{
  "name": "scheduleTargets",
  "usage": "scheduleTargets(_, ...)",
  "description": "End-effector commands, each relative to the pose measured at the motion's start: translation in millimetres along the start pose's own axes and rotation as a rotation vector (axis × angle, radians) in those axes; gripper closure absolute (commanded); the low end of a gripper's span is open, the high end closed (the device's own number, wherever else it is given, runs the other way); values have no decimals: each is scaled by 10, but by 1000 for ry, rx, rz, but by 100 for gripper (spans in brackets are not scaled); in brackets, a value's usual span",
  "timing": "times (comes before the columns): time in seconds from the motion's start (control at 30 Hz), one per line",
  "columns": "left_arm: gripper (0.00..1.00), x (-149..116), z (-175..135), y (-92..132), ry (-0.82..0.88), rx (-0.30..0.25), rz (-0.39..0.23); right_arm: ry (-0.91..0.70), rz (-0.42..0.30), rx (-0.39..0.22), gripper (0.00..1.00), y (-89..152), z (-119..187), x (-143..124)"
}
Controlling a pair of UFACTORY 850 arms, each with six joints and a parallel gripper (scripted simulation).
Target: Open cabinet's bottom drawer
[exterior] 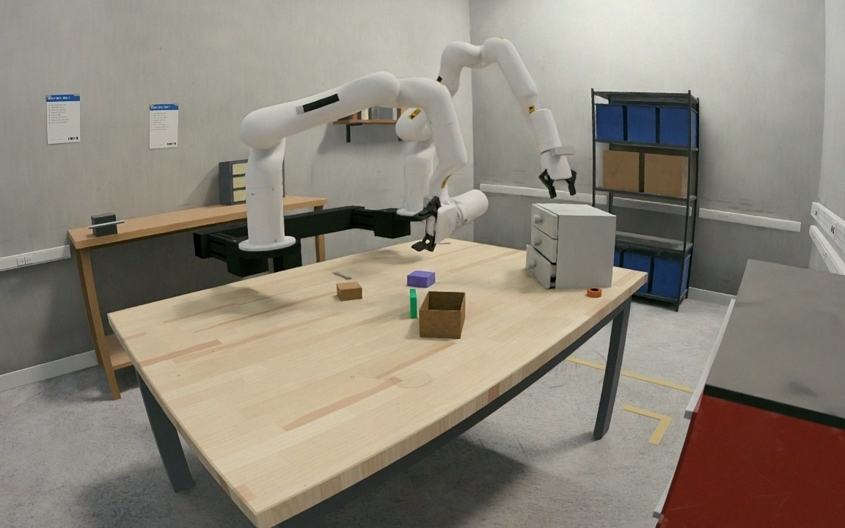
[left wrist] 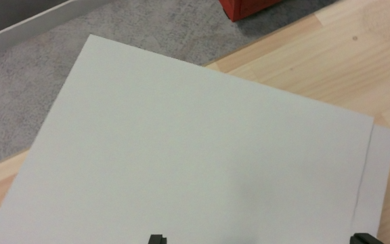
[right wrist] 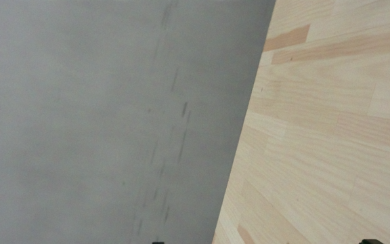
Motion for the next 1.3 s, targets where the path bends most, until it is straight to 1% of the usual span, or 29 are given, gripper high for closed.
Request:
scheduleTargets(0.0,0,148,474,-27,198,72,41,-167,146,-85,0,-466,-420,-199)
scheduleTargets(0.1,0,150,735,-24,313,102,54,-293,260,-130,0,-817,-695,-282)
scheduleTargets(0.17,0,150,735,-24,313,102,54,-293,260,-130,0,-817,-695,-282)
scheduleTargets(0.2,0,116,972,-10,422,134,64,-342,304,-145,0,-975,-814,-308)
scheduleTargets(0.27,0,85,1094,2,480,153,70,-445,399,-171,0,-1281,-1038,-335)
scheduleTargets(0.3,0,61,1166,10,515,165,73,-491,441,-180,0,-1397,-1119,-337)
scheduleTargets(0.4,0,-36,1384,46,625,206,82,-602,544,-197,0,-1727,-1349,-326)
scheduleTargets(0.53,0,-213,1645,113,766,268,96,-763,693,-209,0,-2198,-1665,-259)
scheduleTargets(0.67,0,-436,1869,203,898,339,113,-923,842,-204,0,-2661,-1966,-132)
scheduleTargets(0.73,0,-436,1869,203,898,339,113,-923,842,-204,0,-2661,-1966,-132)
scheduleTargets(0.8,0,-660,2033,301,1006,406,133,-1057,969,-188,0,-3052,-2214,23)
scheduleTargets(0.93,0,-887,2160,408,1099,473,156,-1209,1114,-156,0,-3457,-2469,240)
scheduleTargets(1.0,0,-928,2180,428,1114,485,160,-1290,1191,-132,0,-3670,-2602,377)
scheduleTargets(1.1,0,-932,2182,430,1115,486,161,-1407,1305,-90,0,-3967,-2788,602)
scheduleTargets(1.23,0,-932,2182,430,1115,486,161,-1560,1455,-18,0,-4327,-3019,936)
scheduleTargets(1.27,0,-932,2182,430,1115,486,161,-1560,1455,-18,0,-4327,-3019,936)
Point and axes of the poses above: on each arm, the point where the finger pads meet when closed, its own y axis back along the fingers, its own z axis across the jaws, x = y × z, the point moved 3 cm from there along y, back along the fingers, and after that the axes turned 4 degrees about -y, right-handed, at the moved point
